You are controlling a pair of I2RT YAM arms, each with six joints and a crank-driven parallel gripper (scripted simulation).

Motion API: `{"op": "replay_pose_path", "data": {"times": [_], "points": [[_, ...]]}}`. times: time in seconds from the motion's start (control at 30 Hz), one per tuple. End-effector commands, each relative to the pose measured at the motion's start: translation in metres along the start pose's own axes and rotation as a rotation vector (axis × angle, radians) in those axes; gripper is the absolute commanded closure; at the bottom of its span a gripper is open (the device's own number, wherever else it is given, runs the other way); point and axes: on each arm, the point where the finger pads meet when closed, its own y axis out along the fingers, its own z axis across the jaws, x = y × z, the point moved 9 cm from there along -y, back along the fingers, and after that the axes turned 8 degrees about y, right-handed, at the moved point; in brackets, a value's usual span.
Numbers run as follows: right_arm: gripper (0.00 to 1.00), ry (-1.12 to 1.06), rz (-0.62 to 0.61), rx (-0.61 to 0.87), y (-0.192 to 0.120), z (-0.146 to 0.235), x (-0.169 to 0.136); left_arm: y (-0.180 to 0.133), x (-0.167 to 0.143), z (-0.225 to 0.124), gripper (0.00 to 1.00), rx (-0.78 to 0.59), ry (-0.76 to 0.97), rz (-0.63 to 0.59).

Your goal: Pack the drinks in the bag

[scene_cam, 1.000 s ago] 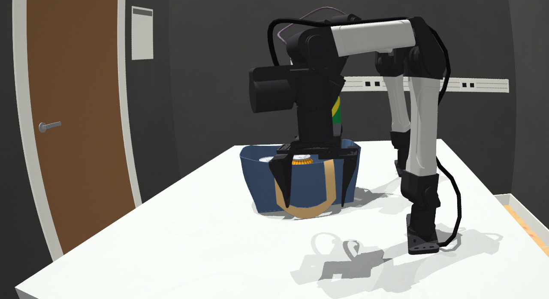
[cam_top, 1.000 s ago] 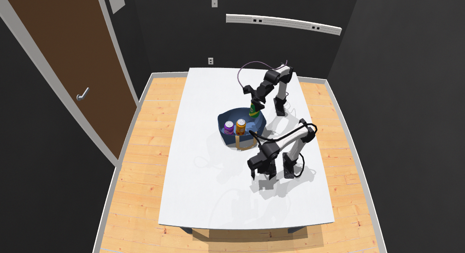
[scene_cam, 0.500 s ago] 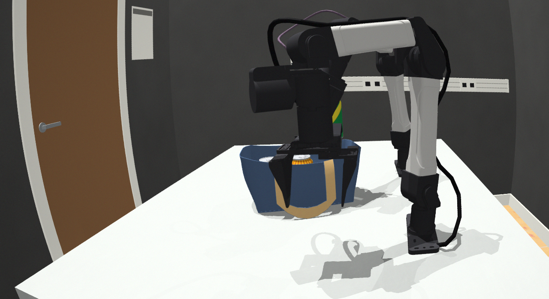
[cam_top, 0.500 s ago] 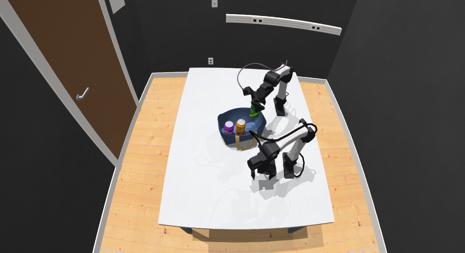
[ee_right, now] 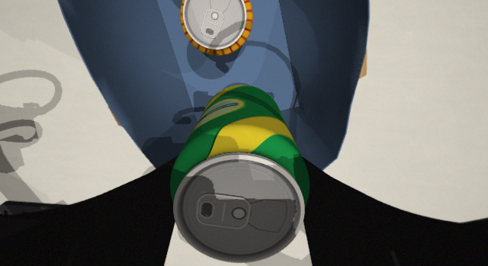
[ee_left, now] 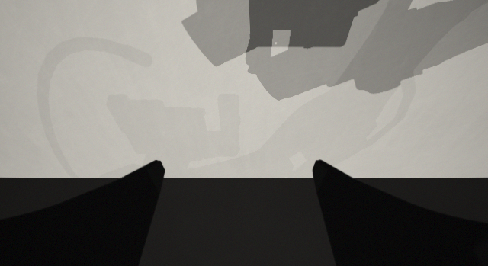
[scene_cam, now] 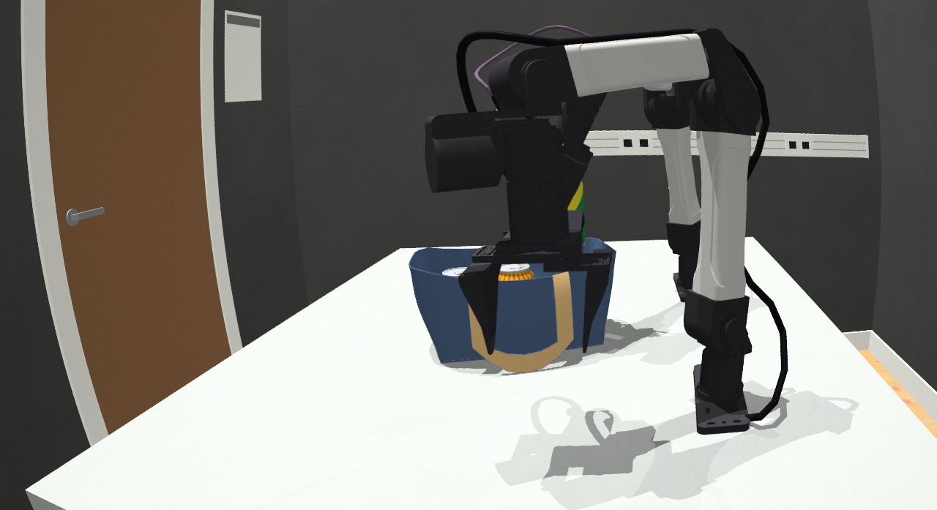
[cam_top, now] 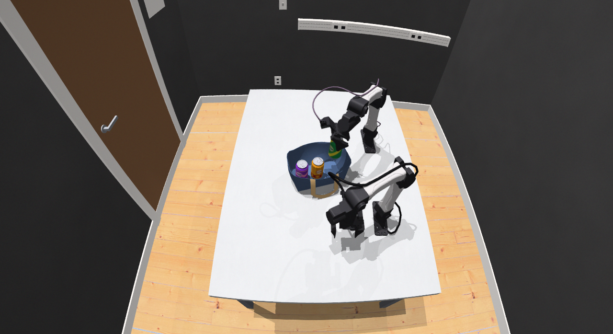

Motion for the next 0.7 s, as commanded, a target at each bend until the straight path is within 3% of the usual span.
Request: {"op": "replay_pose_path", "data": {"times": [0.0,0.67], "points": [[0.26,0.035,-0.078,0.074,-0.013,-0.002,0.009,-0.017,-0.003,0.002,0.00,0.067,-0.004,0.043],[0.26,0.040,-0.079,0.075,0.002,-0.004,0.001,-0.017,-0.003,0.002,0.00,0.067,-0.004,0.043]]}}
